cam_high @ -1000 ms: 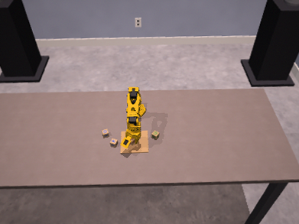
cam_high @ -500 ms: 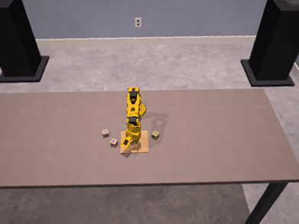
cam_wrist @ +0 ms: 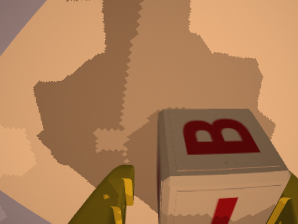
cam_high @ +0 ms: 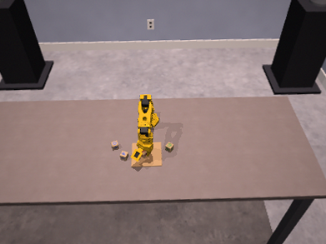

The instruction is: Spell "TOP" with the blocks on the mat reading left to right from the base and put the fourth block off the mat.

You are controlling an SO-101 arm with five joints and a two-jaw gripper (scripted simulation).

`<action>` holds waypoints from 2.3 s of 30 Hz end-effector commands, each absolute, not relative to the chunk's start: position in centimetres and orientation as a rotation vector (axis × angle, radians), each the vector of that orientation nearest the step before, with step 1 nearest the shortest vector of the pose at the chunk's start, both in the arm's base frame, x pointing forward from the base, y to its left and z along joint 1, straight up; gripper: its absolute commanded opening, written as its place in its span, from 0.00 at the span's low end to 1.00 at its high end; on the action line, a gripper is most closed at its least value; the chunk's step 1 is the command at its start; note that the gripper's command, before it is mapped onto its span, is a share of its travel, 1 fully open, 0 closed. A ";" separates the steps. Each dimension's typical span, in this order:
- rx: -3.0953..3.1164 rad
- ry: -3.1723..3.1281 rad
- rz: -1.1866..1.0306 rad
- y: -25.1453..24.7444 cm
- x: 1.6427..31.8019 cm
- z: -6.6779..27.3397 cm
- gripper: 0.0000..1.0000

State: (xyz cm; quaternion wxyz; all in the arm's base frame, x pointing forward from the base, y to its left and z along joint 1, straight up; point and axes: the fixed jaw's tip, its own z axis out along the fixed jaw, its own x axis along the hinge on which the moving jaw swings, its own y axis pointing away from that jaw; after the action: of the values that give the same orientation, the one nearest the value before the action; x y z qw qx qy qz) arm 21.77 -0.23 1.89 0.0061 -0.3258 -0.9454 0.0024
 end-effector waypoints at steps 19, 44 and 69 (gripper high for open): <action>-1.052 -3.057 -0.041 -0.8 22.8 3.7 0.16; -1.052 -3.057 -0.041 -0.8 22.8 3.8 0.00; -1.052 -3.057 -0.042 -0.6 22.5 8.6 0.00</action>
State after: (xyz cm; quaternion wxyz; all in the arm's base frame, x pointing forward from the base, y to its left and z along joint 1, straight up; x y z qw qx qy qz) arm 21.60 -0.62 6.25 0.0072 -0.3255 -0.9455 0.0025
